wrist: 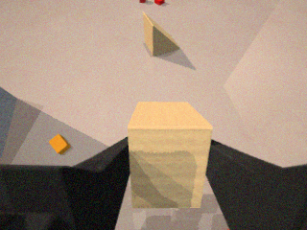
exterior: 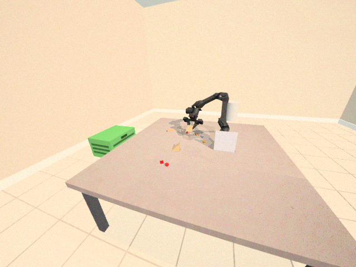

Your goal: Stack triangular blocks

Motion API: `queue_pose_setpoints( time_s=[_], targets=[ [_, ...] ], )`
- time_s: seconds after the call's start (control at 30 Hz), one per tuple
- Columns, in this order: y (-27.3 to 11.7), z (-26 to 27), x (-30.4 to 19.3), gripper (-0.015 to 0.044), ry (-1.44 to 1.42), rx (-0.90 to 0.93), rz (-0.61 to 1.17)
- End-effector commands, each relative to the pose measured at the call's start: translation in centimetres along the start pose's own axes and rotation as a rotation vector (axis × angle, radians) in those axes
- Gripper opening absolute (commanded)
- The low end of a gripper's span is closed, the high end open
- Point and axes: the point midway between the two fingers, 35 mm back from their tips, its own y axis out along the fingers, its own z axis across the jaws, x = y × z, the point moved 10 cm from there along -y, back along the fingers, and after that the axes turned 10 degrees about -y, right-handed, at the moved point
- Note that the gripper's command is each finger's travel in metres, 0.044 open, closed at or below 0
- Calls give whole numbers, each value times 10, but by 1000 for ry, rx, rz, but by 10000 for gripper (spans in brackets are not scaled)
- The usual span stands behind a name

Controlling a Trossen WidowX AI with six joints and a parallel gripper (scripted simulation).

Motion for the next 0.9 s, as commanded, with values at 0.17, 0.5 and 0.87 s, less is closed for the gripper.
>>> queue_pose_setpoints(
  time_s=[0.17, 0.5, 0.87],
  targets=[
    [-14, 1, 11, 0, 2, -8, 6],
    [-3, -4, 21, 0, 194, 61, 99],
    [8, -8, 40, 0, 462, 91, 275]
  ],
)
